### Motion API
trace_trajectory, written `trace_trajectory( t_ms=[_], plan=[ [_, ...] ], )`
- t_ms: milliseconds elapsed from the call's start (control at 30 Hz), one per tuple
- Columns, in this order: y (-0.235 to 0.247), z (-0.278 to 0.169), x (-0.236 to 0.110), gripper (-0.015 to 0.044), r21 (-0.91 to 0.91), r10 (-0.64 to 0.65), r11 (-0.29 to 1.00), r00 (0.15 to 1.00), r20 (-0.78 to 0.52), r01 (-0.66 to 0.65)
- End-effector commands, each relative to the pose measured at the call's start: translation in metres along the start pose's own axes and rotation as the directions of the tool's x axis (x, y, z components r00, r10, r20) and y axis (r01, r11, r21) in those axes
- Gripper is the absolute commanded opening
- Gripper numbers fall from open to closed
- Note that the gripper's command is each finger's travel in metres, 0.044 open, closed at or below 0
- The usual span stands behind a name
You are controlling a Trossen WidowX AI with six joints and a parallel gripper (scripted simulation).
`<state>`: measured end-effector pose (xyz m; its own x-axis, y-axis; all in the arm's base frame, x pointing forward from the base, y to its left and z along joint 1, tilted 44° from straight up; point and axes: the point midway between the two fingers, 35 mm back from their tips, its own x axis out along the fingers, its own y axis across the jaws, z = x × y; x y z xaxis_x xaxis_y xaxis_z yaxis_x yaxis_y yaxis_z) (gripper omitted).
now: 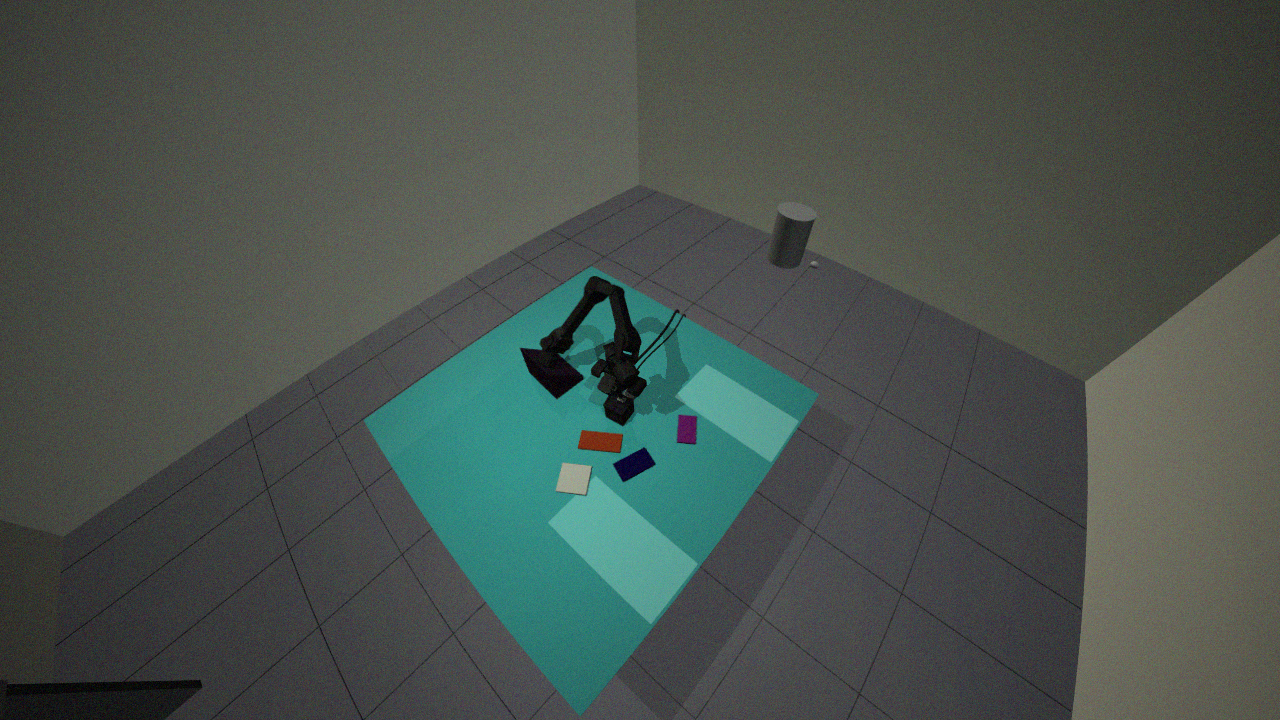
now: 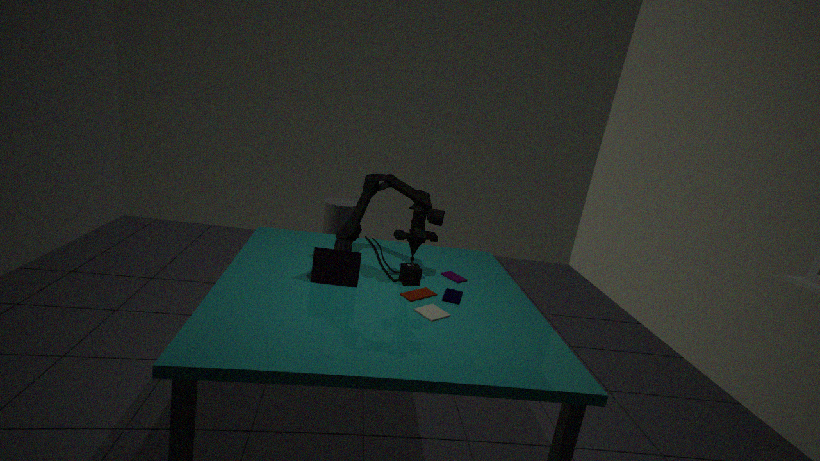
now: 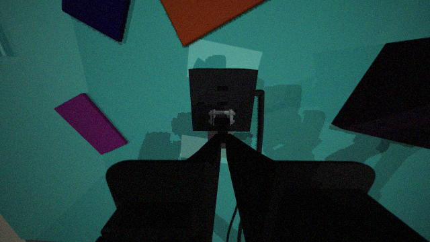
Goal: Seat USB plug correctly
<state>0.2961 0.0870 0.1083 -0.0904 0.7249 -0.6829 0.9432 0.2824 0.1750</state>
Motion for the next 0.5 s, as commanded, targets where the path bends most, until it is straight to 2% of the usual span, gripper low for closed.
trace_trajectory(
  t_ms=[0,467],
  plan=[
    [-0.0007,-0.0006,0.0011,0.0,-0.001,-0.003,1.0,1.0,-0.008,0.003],
    [-0.0009,-0.0015,0.0028,0.0,0.0,-0.003,1.0,1.0,-0.022,0.003]
  ],
)
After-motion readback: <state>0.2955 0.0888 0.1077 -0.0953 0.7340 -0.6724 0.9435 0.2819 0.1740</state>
